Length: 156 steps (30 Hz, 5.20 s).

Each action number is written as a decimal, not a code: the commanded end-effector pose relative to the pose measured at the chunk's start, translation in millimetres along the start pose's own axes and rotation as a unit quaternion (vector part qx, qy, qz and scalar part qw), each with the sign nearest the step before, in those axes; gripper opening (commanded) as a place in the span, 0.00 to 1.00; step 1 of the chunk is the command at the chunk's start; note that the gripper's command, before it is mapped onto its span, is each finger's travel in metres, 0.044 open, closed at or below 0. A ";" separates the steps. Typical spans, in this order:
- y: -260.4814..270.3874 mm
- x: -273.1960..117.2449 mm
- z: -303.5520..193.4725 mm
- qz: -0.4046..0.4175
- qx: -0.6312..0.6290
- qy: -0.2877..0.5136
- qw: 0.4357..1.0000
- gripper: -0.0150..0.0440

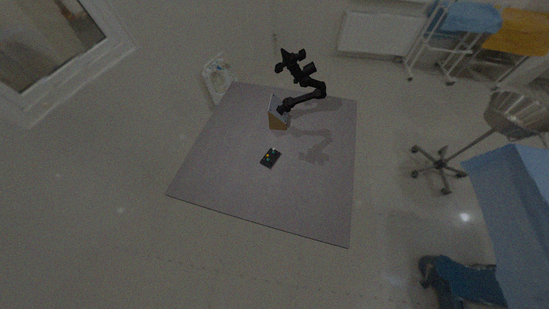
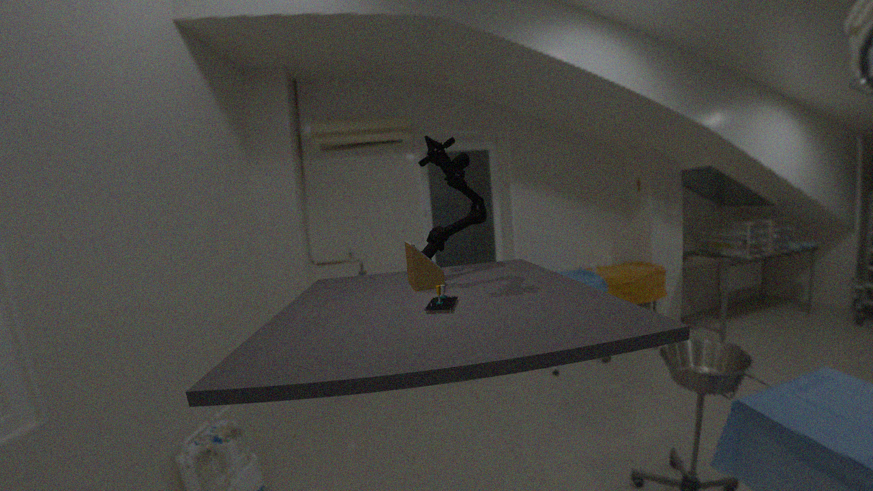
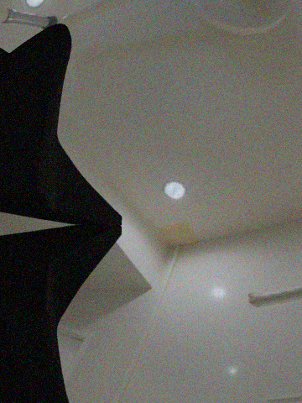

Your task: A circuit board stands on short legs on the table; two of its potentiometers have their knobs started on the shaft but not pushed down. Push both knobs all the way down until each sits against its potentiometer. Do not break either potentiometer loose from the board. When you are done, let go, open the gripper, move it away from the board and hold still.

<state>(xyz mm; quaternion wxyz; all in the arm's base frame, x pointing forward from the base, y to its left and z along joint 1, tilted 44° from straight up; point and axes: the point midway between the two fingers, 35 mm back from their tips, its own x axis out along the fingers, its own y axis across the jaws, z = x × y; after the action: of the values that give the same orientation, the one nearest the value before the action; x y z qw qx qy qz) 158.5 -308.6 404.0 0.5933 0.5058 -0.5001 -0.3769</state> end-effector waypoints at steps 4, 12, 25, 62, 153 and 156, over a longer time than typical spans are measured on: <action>-29.2 5.4 -38.1 -0.050 -0.066 0.071 0.994 0.25; -68.1 2.4 -82.1 -0.104 -0.144 0.158 0.971 0.25; -136.0 -22.5 -149.7 -0.177 -0.244 0.308 0.902 0.25; -288.5 -207.0 -256.1 -0.245 -0.410 0.729 0.490 0.25; -350.6 -431.1 -239.2 -0.211 -0.280 0.933 0.084 0.25; -350.8 -431.4 -239.2 -0.211 -0.280 0.933 0.084 0.25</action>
<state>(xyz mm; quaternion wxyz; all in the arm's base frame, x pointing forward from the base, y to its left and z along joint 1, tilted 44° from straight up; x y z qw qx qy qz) 319.8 82.5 -27.3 0.5803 0.3307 0.7236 0.1743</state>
